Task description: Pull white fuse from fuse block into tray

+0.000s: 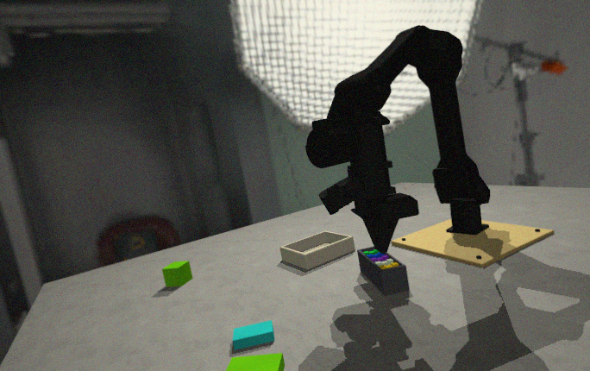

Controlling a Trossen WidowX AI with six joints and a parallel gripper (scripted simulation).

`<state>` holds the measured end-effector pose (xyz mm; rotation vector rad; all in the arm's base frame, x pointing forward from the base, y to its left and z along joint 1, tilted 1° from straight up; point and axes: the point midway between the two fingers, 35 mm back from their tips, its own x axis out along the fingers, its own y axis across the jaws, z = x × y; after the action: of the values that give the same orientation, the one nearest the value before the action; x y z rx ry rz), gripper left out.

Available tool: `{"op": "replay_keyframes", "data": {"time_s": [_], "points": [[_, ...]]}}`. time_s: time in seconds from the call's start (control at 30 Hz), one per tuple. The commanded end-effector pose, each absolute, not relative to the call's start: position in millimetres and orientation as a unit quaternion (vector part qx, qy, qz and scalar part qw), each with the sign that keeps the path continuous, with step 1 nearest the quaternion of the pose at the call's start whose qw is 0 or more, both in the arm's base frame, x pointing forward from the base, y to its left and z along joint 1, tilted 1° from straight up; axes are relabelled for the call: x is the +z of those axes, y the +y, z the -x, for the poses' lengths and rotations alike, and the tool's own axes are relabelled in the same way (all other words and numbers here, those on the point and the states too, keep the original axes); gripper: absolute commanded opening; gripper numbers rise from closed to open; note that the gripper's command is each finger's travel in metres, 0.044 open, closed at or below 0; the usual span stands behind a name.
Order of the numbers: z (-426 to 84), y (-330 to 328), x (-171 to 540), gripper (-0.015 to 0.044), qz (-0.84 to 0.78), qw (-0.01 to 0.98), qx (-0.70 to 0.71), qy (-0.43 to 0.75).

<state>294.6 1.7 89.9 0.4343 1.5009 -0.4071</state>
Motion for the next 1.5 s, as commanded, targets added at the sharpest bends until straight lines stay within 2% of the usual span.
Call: {"op": "replay_keyframes", "data": {"time_s": [0.0,1.47], "points": [[-293,2,83,0.0074,-0.197,0.687,-0.184,0.675],[-293,2,68,0.0067,-0.194,0.689,-0.183,0.674]]}}
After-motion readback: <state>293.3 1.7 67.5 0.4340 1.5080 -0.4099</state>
